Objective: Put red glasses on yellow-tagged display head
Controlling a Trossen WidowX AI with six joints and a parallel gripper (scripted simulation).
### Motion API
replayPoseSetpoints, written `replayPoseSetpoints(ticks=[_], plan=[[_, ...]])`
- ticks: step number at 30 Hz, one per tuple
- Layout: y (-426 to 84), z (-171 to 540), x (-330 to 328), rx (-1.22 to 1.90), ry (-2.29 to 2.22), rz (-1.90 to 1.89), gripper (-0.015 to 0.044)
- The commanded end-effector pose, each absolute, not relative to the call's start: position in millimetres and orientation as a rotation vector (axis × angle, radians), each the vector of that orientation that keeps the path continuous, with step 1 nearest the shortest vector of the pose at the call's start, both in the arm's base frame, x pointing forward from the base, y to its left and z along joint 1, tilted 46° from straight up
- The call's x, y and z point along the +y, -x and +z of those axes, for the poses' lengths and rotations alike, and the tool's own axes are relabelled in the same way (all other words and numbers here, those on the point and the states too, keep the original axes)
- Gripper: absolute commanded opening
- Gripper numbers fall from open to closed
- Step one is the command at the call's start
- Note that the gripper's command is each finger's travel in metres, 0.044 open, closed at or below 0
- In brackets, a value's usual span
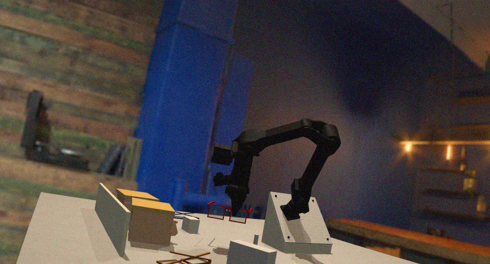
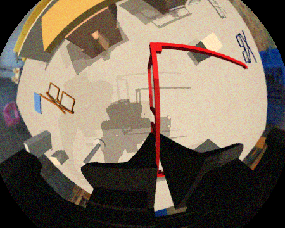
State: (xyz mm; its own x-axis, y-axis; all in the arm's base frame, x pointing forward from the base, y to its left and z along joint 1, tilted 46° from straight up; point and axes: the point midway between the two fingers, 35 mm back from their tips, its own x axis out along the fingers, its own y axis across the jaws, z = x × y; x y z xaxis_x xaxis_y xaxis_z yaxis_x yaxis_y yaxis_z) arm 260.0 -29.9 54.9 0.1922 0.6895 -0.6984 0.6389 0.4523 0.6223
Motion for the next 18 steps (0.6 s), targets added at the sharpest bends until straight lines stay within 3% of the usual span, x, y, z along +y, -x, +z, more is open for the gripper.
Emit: replayPoseSetpoints(ticks=[1,18], plan=[[-260,51,-26,1.497,-1.234,0.052,0.0],[-264,40,-17,1.497,-1.233,0.049,0.0]])
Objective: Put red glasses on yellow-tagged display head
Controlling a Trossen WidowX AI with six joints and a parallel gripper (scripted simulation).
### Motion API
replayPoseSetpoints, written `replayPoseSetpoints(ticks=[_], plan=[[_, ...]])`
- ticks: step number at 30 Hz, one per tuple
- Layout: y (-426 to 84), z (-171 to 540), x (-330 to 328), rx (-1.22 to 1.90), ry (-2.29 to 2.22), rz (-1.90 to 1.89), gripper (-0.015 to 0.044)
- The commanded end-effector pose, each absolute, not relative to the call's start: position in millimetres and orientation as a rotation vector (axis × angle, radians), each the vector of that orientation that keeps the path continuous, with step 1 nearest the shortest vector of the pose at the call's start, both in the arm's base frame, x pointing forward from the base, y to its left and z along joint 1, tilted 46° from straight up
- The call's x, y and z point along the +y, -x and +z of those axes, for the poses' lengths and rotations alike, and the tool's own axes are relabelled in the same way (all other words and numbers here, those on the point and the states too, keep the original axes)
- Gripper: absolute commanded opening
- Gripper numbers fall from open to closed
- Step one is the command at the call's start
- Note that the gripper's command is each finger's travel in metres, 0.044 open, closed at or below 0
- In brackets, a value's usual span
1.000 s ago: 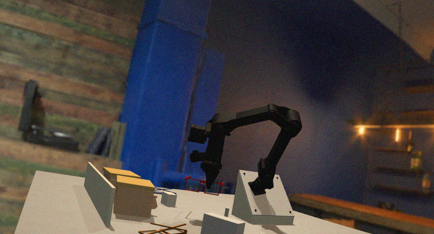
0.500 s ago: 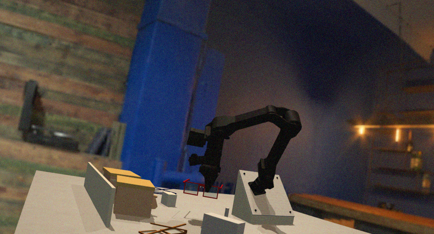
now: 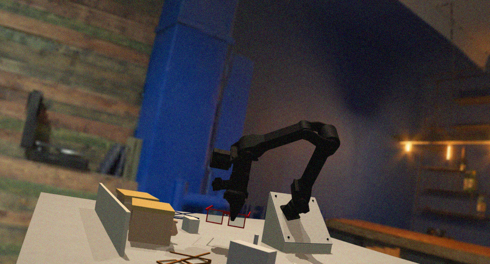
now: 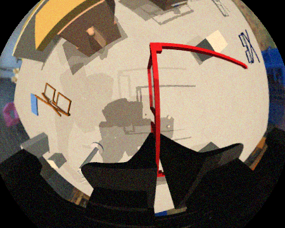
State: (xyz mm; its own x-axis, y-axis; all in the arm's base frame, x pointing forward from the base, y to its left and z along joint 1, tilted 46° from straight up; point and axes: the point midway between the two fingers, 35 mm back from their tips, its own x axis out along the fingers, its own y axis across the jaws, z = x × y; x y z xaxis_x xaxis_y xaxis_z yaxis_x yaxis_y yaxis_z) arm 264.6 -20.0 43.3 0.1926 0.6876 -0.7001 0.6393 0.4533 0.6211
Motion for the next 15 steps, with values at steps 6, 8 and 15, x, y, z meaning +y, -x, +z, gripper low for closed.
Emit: replayPoseSetpoints(ticks=[6,8,15], plan=[[-265.5,36.7,-13.2,1.497,-1.233,0.049,0.0],[-265.9,35.5,-12.1,1.496,-1.232,0.049,0.0],[-267.2,31.3,-7.9,1.496,-1.232,0.049,0.0]])
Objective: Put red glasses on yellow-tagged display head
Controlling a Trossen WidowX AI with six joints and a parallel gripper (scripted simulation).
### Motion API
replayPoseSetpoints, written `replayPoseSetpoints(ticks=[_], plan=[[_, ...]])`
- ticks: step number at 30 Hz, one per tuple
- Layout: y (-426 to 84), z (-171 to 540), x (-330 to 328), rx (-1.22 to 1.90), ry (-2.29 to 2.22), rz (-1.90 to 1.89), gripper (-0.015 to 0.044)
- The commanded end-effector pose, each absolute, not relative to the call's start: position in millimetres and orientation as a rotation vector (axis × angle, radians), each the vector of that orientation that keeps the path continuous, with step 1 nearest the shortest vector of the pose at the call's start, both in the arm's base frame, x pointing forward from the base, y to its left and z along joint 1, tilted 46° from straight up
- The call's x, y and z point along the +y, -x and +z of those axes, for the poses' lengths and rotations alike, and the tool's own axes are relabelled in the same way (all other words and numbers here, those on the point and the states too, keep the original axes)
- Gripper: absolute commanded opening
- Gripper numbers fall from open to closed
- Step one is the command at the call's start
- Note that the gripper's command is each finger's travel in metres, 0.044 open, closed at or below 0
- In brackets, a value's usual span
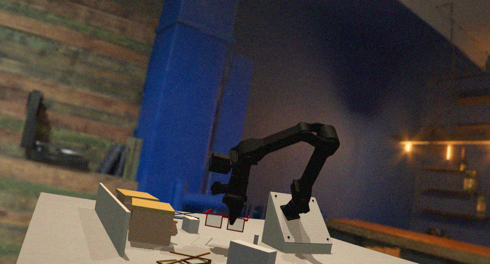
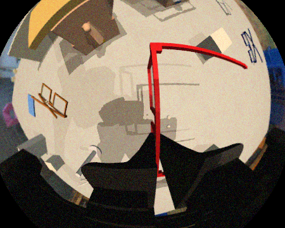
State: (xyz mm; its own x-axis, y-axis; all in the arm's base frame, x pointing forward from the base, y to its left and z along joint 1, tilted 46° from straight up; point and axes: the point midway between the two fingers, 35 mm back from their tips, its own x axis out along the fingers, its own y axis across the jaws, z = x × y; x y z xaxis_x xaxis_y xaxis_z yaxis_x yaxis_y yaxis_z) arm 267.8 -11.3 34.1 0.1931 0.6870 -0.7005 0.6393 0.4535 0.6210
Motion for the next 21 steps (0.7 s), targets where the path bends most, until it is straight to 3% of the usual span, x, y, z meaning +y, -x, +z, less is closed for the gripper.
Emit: replayPoseSetpoints(ticks=[1,21], plan=[[-267,31,-7,1.496,-1.232,0.049,0.0],[-270,19,5,1.496,-1.233,0.05,0.0]])
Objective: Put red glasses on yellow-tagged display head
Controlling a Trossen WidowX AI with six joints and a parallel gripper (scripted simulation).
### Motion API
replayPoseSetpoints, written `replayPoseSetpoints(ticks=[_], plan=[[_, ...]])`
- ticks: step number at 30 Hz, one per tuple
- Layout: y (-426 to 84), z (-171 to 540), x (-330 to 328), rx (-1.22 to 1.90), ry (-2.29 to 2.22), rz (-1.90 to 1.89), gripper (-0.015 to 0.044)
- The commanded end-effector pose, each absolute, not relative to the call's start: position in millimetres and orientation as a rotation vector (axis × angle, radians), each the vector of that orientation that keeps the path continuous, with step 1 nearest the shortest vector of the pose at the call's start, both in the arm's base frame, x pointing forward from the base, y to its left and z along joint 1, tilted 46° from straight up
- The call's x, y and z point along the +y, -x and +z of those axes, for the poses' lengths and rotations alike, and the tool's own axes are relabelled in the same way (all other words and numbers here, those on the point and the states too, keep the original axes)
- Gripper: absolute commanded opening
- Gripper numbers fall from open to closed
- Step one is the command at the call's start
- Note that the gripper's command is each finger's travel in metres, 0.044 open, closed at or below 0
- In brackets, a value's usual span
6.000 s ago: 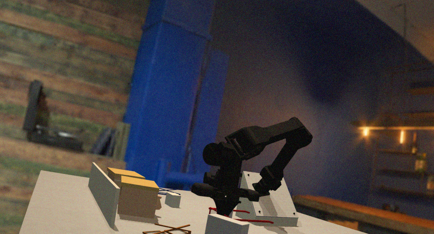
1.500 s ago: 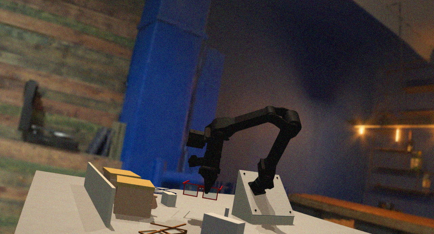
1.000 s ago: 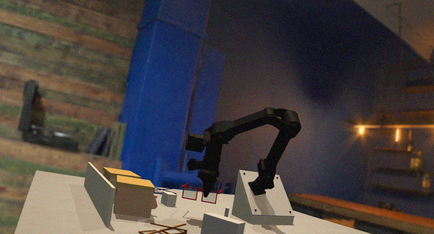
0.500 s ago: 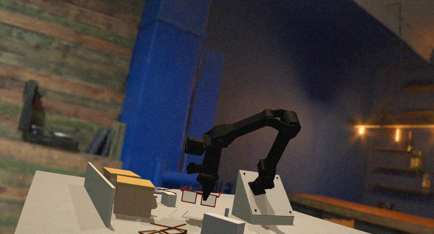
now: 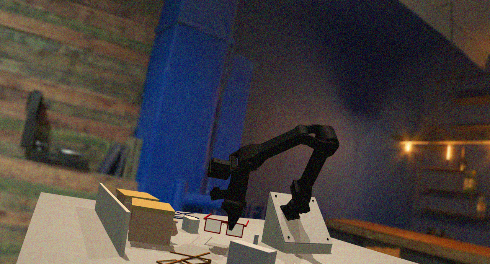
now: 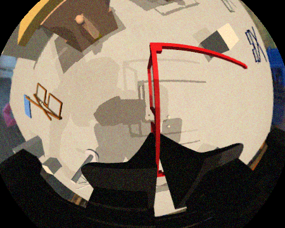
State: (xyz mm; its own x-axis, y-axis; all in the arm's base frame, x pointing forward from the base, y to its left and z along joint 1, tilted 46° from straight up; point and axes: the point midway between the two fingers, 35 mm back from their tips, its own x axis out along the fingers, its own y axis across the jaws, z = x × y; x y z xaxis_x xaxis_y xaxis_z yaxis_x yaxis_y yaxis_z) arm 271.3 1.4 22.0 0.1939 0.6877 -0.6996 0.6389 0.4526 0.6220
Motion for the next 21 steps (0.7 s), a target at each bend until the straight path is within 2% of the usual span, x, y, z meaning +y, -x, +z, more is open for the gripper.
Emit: replayPoseSetpoints(ticks=[1,21], plan=[[-270,19,5,1.496,-1.234,0.05,0.0],[-272,8,18,1.496,-1.236,0.054,0.0]])
